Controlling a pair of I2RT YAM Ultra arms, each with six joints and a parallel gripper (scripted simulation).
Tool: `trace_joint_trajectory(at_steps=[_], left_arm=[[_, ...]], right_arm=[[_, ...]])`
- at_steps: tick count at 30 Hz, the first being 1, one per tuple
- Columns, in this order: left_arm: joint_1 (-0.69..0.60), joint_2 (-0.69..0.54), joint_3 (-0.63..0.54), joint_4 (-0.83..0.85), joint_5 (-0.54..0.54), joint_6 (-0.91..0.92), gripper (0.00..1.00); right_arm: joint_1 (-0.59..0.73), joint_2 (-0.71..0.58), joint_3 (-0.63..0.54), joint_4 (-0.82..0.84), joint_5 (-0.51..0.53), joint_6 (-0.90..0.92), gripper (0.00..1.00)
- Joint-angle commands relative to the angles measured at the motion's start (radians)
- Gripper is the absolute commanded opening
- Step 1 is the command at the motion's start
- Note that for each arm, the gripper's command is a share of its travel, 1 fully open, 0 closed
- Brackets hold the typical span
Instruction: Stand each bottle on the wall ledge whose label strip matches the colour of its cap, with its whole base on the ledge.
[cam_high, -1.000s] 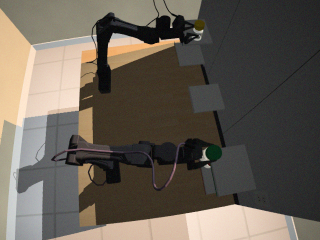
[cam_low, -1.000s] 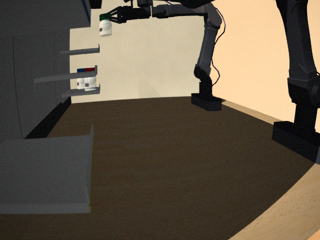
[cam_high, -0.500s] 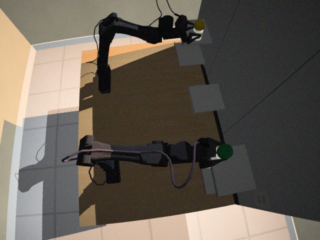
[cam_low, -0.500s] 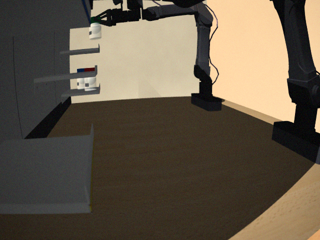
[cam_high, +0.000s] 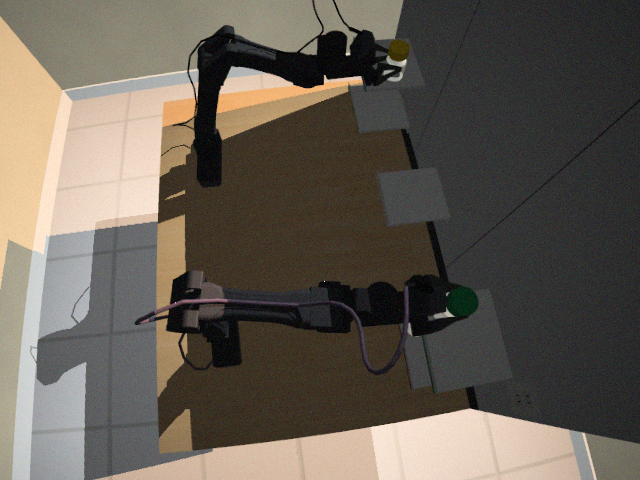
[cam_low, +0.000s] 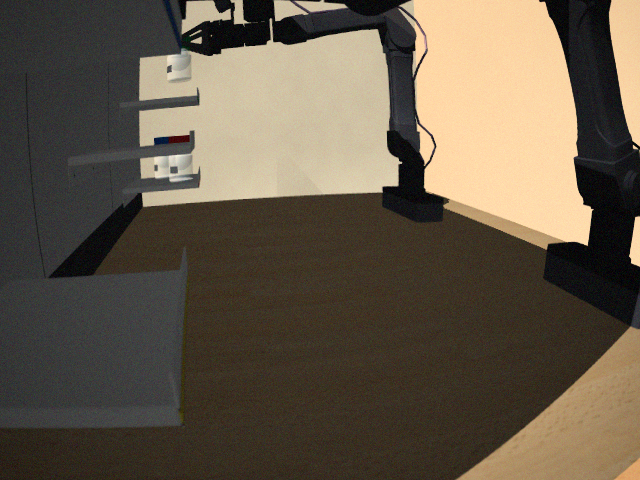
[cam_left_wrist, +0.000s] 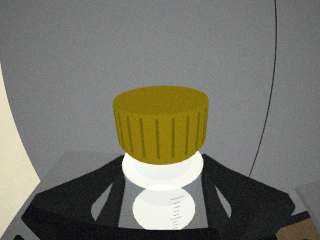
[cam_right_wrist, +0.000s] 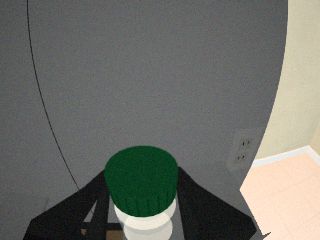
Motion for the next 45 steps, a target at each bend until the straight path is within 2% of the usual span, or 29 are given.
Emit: trace_joint_trajectory(at_steps=[1, 12, 18, 24, 30, 38, 43, 45], left_arm=[[-0.001, -0.007, 0.019, -0.017, 0.001, 0.002, 0.60], [0.001, -0.011, 0.017, -0.017, 0.005, 0.002, 0.48], [0.004, -0.028, 0.043, -0.040, 0.007, 0.002, 0.52], [0.003, -0.068, 0.152, -0.184, 0.006, 0.002, 0.52], [0.003, -0.065, 0.212, -0.246, 0.005, 0.002, 0.52], [0.004, -0.070, 0.222, -0.223, 0.005, 0.007, 0.52], [0.006, -0.084, 0.211, -0.215, 0.004, 0.008, 0.52], [0.007, -0.089, 0.208, -0.212, 0.003, 0.007, 0.52]], right_arm=[[0.013, -0.021, 0.052, 0.064, 0.008, -0.008, 0.50], [0.013, -0.019, 0.054, 0.064, 0.008, -0.008, 0.50], [0.002, 0.003, 0.069, 0.088, -0.011, -0.002, 0.50], [0.002, -0.001, 0.072, 0.087, -0.011, -0.002, 0.50], [0.002, -0.002, 0.071, 0.092, -0.011, -0.002, 0.50], [-0.002, -0.012, -0.024, 0.208, -0.016, -0.002, 0.50], [-0.003, -0.006, -0.032, 0.163, -0.007, -0.001, 0.50], [-0.005, -0.004, -0.044, 0.214, -0.016, -0.002, 0.50]])
